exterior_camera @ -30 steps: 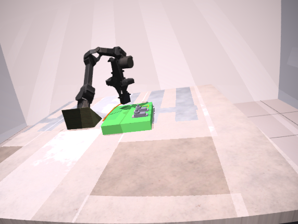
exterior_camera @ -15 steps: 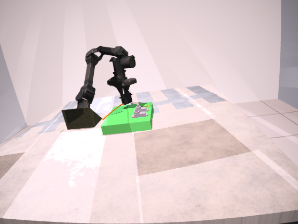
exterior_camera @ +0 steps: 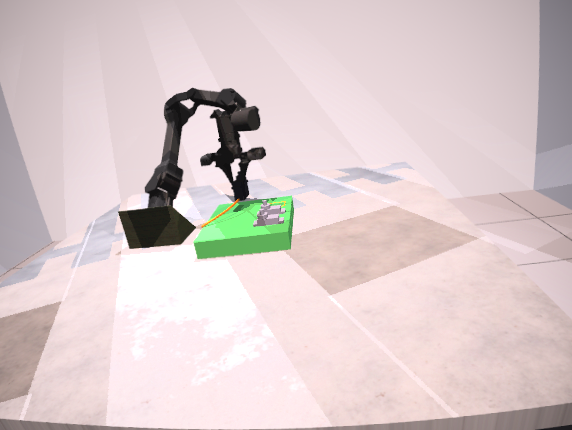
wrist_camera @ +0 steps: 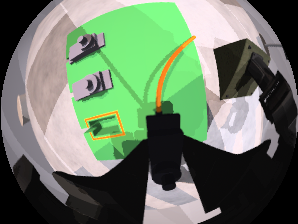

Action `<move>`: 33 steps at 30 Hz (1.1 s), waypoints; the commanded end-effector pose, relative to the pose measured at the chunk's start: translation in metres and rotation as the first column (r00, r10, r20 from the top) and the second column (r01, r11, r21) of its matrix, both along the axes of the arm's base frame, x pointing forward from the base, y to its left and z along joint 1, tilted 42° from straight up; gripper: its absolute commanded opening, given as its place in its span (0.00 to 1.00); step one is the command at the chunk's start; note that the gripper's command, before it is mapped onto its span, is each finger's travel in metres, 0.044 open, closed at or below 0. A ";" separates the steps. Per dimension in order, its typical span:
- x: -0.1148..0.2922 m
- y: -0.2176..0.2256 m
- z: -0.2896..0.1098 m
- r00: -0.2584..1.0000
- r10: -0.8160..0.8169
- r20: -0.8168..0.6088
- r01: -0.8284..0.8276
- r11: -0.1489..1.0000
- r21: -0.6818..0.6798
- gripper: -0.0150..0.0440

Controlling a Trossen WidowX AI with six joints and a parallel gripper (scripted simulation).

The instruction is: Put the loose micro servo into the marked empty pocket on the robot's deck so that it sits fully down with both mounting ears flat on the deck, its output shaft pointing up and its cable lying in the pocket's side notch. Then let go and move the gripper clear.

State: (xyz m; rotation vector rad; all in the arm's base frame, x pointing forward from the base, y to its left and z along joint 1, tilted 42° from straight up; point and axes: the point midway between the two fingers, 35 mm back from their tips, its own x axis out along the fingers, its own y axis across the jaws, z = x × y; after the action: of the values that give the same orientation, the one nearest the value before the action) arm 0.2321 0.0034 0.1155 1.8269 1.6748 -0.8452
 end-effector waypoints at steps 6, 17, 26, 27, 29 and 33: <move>0.000 -0.001 0.000 0.956 0.218 0.196 -0.215 0.976 -0.038 0.25; 0.000 -0.001 0.000 0.778 0.472 0.414 -0.458 0.878 -0.141 0.25; 0.000 -0.001 0.000 0.547 0.634 0.547 -0.606 0.750 -0.264 0.25; 0.000 -0.001 0.000 0.517 0.649 0.558 -0.619 0.734 -0.280 0.25; 0.000 -0.001 0.000 0.457 0.676 0.579 -0.642 0.701 -0.311 0.25; 0.000 -0.001 0.000 0.329 0.720 0.611 -0.679 0.630 -0.377 0.25</move>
State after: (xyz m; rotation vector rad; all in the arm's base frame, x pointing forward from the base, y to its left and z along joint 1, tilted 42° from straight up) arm 0.2322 0.0033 0.1155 0.9935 1.6060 0.1719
